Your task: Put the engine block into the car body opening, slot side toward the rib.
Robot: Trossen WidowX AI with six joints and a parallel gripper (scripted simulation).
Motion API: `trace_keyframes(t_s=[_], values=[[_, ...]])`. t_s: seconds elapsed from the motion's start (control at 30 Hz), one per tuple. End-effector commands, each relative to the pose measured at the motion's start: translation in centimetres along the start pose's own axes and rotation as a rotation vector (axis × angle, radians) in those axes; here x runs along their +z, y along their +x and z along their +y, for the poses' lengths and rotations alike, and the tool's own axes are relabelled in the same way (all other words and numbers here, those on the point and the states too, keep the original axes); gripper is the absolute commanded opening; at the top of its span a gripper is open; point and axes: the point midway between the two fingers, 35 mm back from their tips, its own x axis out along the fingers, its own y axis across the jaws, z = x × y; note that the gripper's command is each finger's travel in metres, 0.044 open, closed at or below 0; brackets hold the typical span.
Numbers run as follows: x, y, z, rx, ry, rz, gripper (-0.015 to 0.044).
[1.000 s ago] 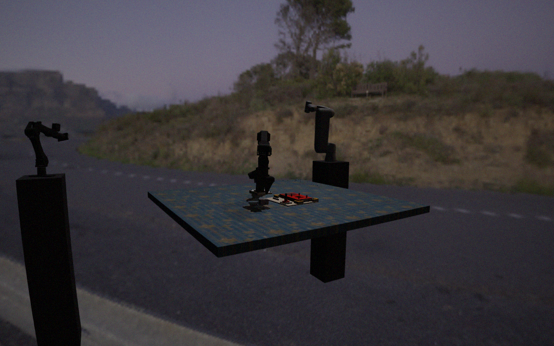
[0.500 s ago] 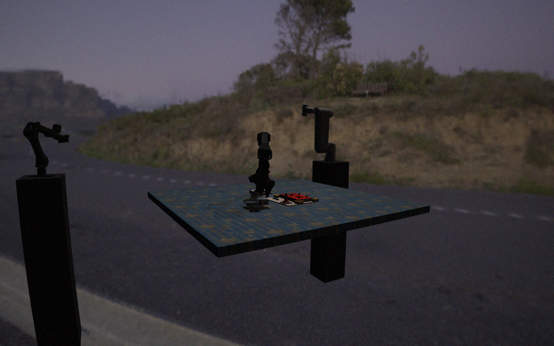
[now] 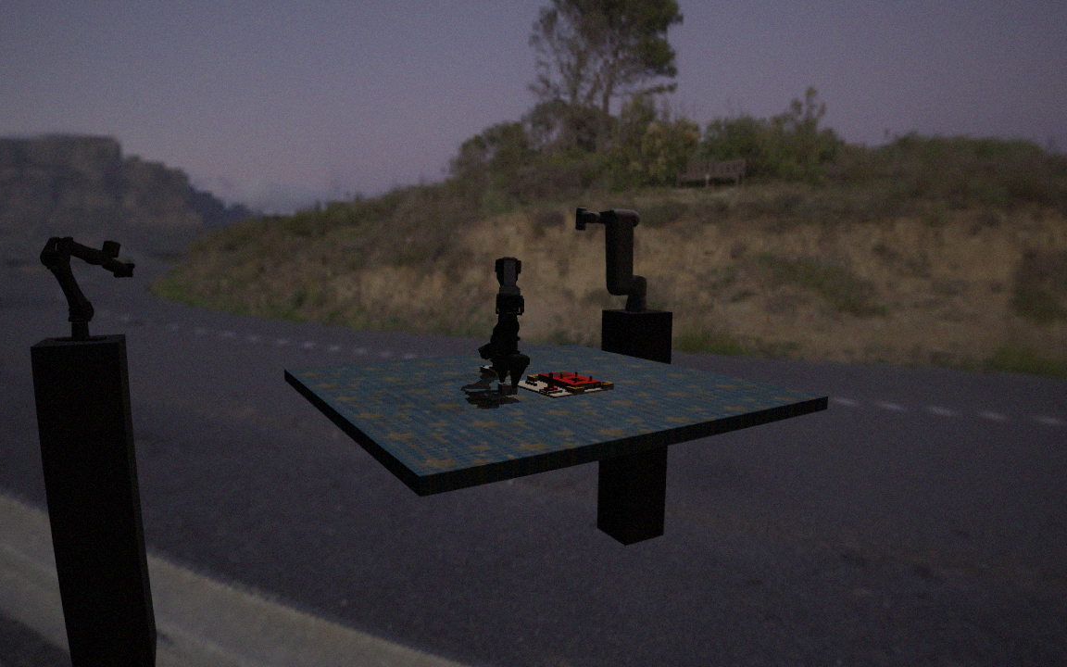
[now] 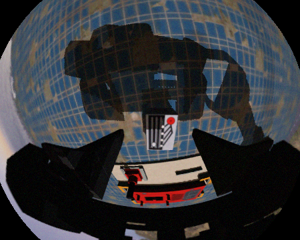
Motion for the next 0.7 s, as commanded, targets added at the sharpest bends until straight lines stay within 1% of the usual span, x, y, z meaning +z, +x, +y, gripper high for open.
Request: trace_keyframes(t_s=[0.0,0.3,0.53,0.67], values=[[0.05,0.62,-0.19,-0.014,0.006,-0.001,0.0387],[0.05,0.62,-0.19,-0.014,0.006,-0.001,0.0151],[0.05,0.62,-0.19,-0.014,0.006,-0.001,0.0105],[0.08,0.16,-0.08,-0.014,0.006,-0.001,0.0000]])
